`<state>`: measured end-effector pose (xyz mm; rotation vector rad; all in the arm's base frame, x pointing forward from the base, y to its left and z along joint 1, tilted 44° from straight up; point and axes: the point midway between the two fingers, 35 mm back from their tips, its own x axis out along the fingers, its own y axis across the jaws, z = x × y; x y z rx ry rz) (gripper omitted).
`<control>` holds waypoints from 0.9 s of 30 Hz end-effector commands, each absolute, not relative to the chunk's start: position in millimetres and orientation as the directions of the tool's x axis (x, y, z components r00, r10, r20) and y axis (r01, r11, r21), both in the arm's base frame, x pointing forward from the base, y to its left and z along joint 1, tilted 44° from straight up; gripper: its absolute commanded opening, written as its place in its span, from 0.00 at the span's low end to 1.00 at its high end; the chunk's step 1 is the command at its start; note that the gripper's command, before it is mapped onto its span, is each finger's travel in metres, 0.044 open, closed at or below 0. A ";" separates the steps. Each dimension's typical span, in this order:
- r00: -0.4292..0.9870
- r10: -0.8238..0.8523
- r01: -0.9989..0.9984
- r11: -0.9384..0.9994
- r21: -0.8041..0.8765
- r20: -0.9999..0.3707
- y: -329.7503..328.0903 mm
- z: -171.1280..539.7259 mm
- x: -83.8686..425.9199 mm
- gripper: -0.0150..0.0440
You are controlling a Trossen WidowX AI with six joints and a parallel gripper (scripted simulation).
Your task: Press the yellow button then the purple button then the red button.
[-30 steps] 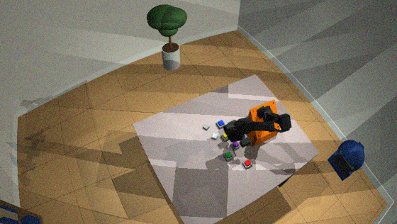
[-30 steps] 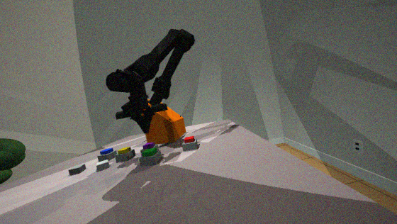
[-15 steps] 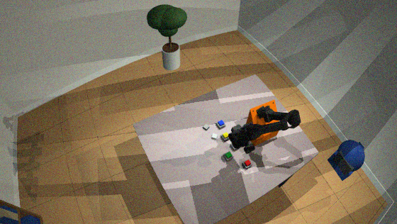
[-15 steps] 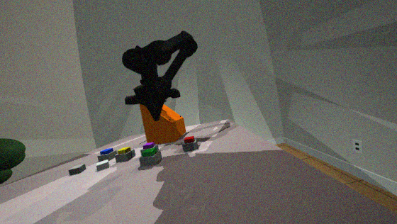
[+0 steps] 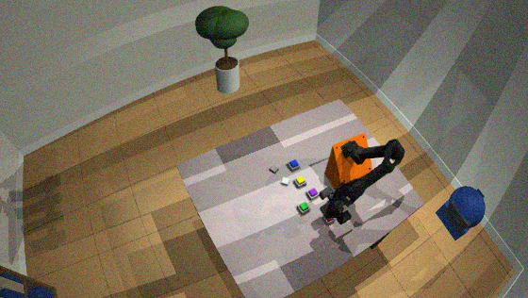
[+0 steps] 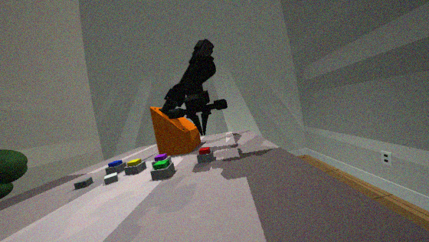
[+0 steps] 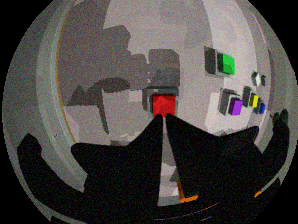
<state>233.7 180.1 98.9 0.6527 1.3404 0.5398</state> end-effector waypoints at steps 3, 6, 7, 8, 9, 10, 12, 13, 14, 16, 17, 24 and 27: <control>0.141 0.687 0.037 0.716 0.697 -0.713 191.1 79.2 230.2 0.29; 0.141 0.687 0.037 0.716 0.697 -0.713 192.7 77.4 230.7 0.29; 0.140 0.686 0.037 0.716 0.697 -0.713 193.9 76.2 231.1 0.29; 0.140 0.686 0.037 0.717 0.697 -0.713 195.0 75.1 231.4 0.29; 0.140 0.686 0.037 0.717 0.697 -0.713 196.1 73.9 231.7 0.29; 0.140 0.686 0.037 0.717 0.697 -0.713 197.3 72.7 232.0 0.29; 0.140 0.686 0.037 0.717 0.697 -0.713 199.5 70.4 232.5 0.29; 0.140 0.687 0.037 0.716 0.697 -0.713 200.7 69.2 232.8 0.29; 0.140 0.687 0.037 0.716 0.697 -0.713 201.8 68.0 233.0 0.29; 0.140 0.687 0.037 0.716 0.697 -0.713 204.1 65.6 233.4 0.29; 0.140 0.687 0.037 0.716 0.697 -0.713 205.2 64.4 233.6 0.29; 0.140 0.687 0.037 0.716 0.697 -0.713 213.2 56.1 234.6 0.29; 0.140 0.688 0.037 0.715 0.698 -0.713 214.9 54.4 234.7 0.29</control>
